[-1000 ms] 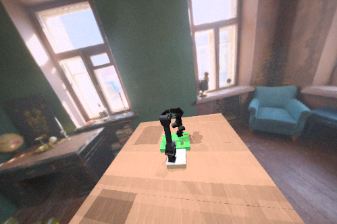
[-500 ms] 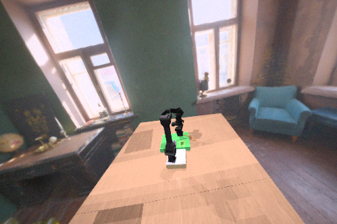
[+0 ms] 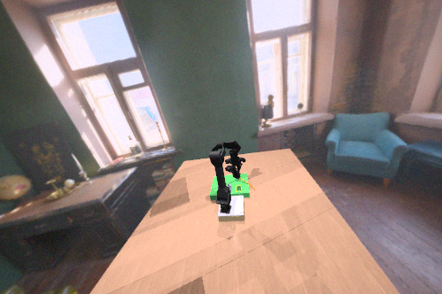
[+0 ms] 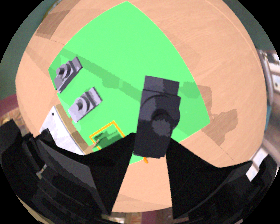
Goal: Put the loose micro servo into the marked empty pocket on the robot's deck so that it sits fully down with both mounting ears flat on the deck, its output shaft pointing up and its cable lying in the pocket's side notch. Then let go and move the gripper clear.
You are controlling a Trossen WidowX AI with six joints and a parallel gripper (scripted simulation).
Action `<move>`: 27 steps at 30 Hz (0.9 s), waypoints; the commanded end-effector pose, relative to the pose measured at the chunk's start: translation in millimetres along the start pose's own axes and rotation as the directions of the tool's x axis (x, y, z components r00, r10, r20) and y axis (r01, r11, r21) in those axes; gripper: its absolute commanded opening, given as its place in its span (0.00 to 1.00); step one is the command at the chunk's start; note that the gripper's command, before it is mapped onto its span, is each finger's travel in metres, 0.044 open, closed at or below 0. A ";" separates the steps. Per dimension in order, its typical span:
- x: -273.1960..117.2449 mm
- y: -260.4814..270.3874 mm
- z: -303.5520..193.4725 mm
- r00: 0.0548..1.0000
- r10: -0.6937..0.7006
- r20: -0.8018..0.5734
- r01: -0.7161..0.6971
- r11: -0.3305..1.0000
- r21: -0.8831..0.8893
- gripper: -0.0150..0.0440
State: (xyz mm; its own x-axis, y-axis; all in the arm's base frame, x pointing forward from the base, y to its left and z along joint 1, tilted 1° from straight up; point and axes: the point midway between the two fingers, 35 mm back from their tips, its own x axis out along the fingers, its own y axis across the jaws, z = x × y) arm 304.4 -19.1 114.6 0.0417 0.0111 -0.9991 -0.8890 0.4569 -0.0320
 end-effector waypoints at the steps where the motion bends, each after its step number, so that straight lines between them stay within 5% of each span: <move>1: -0.9 -0.2 0.8 1.000 0.000 0.005 -0.001 0.992 0.124 0.25; 20: -1.0 -0.2 0.8 1.000 0.000 0.005 -0.004 0.713 0.702 0.25; 27: -1.0 -0.2 0.8 1.000 0.000 0.005 -0.004 0.650 0.760 0.25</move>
State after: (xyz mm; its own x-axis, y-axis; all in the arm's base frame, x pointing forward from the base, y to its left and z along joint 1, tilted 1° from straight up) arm 304.4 -19.1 114.6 0.0414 0.0113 -0.9991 -0.2536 0.9673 0.0004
